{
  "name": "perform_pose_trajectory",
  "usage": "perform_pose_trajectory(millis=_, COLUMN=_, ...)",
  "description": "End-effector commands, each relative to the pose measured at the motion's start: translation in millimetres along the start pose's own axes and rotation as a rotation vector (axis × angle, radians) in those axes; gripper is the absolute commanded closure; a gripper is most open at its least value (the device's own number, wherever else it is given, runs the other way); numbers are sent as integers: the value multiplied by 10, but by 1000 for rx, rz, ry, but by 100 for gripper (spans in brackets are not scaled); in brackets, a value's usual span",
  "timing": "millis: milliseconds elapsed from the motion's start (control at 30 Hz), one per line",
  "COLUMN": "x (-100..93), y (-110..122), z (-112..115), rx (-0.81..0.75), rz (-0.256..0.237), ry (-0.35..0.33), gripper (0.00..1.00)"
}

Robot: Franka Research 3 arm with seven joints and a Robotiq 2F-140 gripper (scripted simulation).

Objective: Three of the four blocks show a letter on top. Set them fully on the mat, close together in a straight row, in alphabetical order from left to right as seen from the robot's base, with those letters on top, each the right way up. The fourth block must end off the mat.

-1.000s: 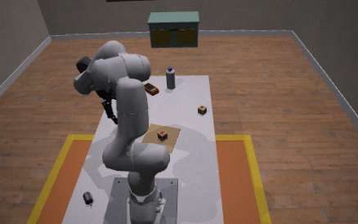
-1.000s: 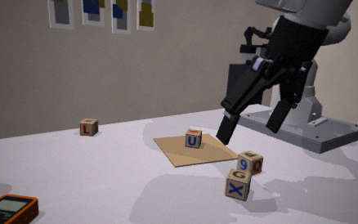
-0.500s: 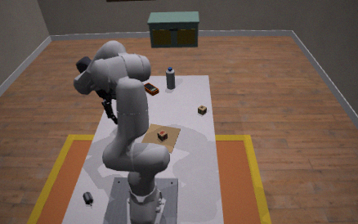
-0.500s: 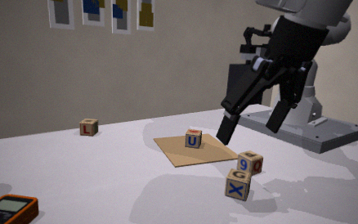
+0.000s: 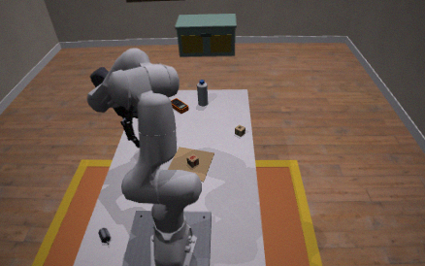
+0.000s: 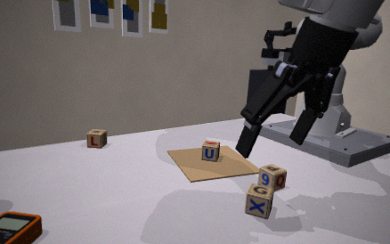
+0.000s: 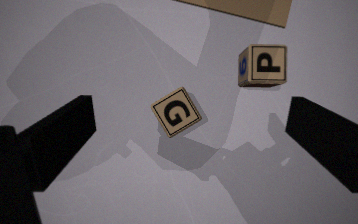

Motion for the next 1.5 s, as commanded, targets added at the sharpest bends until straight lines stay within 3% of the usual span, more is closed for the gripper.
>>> perform_pose_trajectory(millis=0, x=-1, y=-14, z=3, rx=-6, rz=-3, ry=-1, gripper=0)
perform_pose_trajectory(millis=400, x=-1, y=23, z=-7, rx=-7, rz=-3, ry=-2, gripper=0)
perform_pose_trajectory(millis=467, x=7, y=209, z=-57, rx=-10, rz=-3, ry=-2, gripper=0)
perform_pose_trajectory(millis=633, x=144, y=971, z=-302, rx=-6, rz=-1, ry=3, gripper=0)
perform_pose_trajectory(millis=700, x=178, y=1083, z=-343, rx=-4, rz=-1, ry=5, gripper=0)
perform_pose_trajectory(millis=1467, x=179, y=1089, z=-345, rx=-3, rz=-1, ry=5, gripper=0)
Point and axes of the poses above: the point where the finger pads meet when closed, its own x axis out along the fingers, its own y axis across the jaws, z = x × y, the point moved 2 cm from there along -x, back along the fingers, and after that the axes turned 10 degrees about -x, right-handed, at the moved point
